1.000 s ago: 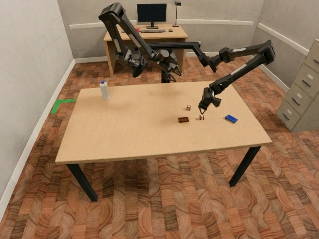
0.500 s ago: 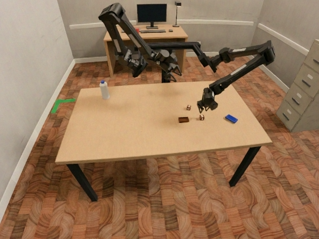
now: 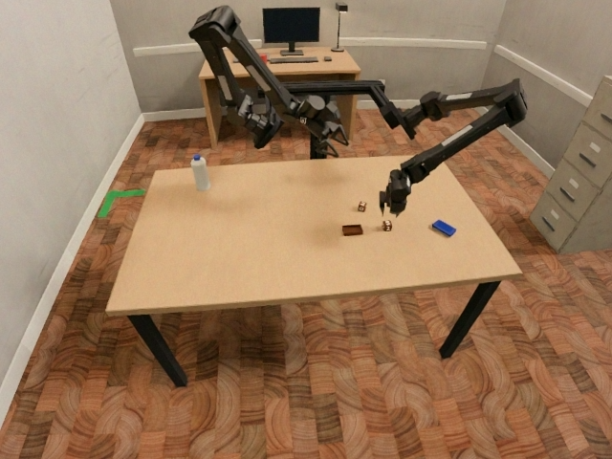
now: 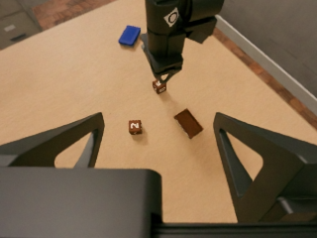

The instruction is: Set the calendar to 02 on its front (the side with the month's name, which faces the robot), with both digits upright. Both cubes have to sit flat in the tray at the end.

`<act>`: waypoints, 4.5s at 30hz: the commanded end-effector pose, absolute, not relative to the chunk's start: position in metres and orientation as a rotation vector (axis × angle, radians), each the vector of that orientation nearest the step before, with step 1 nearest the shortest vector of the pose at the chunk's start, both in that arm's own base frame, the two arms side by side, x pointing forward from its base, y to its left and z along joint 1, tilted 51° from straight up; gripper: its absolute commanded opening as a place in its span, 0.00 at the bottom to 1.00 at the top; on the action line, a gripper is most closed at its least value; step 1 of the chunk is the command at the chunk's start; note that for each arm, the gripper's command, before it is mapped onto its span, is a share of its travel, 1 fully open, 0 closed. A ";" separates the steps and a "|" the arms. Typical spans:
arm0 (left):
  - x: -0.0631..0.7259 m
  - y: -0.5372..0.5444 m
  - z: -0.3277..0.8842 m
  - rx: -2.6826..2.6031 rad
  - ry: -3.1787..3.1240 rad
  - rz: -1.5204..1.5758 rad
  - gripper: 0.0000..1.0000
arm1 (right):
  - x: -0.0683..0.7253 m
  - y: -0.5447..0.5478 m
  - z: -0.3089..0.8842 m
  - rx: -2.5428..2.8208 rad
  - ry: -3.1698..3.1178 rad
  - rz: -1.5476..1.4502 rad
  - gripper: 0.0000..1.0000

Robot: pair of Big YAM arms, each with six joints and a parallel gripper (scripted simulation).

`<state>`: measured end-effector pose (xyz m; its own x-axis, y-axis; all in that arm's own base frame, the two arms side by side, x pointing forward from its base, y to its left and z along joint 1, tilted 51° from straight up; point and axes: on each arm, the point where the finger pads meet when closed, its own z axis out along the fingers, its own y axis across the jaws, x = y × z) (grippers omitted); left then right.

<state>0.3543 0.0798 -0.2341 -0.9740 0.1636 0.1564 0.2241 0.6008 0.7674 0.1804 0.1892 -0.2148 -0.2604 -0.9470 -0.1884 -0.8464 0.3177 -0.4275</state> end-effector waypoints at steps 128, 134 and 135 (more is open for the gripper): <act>0.354 -0.034 -0.367 -1.703 -1.712 -0.853 0.26 | 0.177 0.180 -0.205 -0.786 2.262 -0.831 1.00; 0.365 -0.024 -0.364 -1.685 -1.740 -0.842 0.26 | 0.181 0.179 -0.201 -0.795 2.231 -0.870 1.00; 0.365 -0.022 -0.365 -1.688 -1.737 -0.842 0.26 | 0.181 0.179 -0.200 -0.803 2.226 -0.875 1.00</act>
